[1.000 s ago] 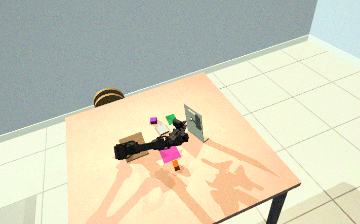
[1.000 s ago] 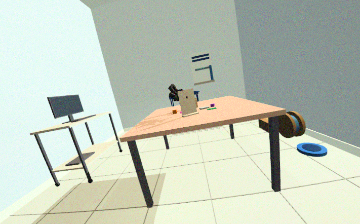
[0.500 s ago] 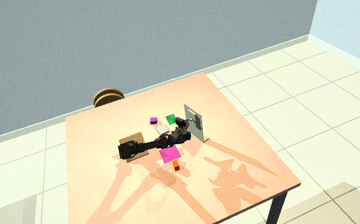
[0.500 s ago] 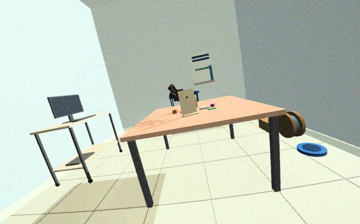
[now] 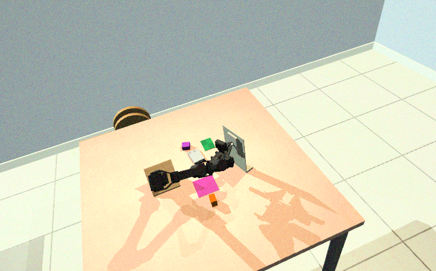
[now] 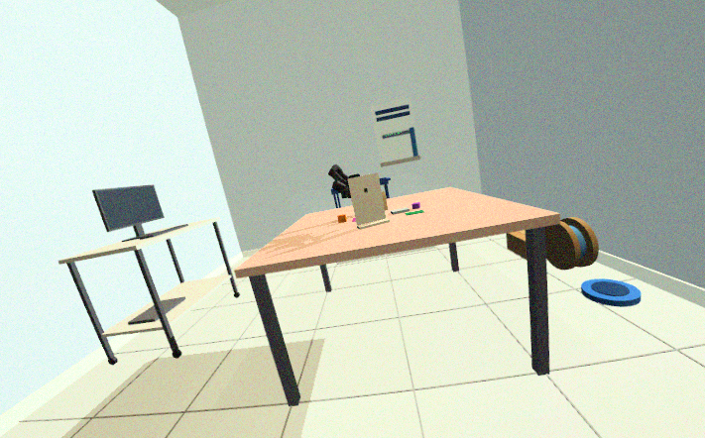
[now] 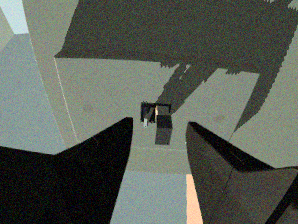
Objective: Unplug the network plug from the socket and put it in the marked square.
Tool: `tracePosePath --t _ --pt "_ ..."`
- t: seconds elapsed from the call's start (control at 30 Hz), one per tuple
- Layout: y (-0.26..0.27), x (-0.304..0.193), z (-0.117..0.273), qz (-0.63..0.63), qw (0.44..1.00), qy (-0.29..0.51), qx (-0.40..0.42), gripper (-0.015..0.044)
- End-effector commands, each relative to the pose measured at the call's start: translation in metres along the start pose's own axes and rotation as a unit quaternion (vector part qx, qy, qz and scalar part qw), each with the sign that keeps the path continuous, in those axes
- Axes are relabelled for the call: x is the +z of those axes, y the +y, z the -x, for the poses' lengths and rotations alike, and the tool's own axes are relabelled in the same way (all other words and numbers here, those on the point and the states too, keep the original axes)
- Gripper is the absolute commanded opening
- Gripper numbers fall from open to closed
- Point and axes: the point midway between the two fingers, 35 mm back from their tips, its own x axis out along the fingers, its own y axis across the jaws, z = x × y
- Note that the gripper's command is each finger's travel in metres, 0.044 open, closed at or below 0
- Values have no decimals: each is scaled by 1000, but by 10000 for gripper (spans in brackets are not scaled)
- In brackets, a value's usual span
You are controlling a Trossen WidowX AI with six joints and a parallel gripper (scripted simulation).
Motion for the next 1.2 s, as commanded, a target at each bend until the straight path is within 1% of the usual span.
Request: tracePosePath --t 0.0,0.03,0.67,1.17 --pt "0 2 -3 -1 1000 -3 -1 156" --pt "0 2 -3 -1 1000 -3 -1 130" --pt "0 2 -3 -1 1000 -3 -1 3" --pt "0 0 2 -1 1000 -3 -1 0"
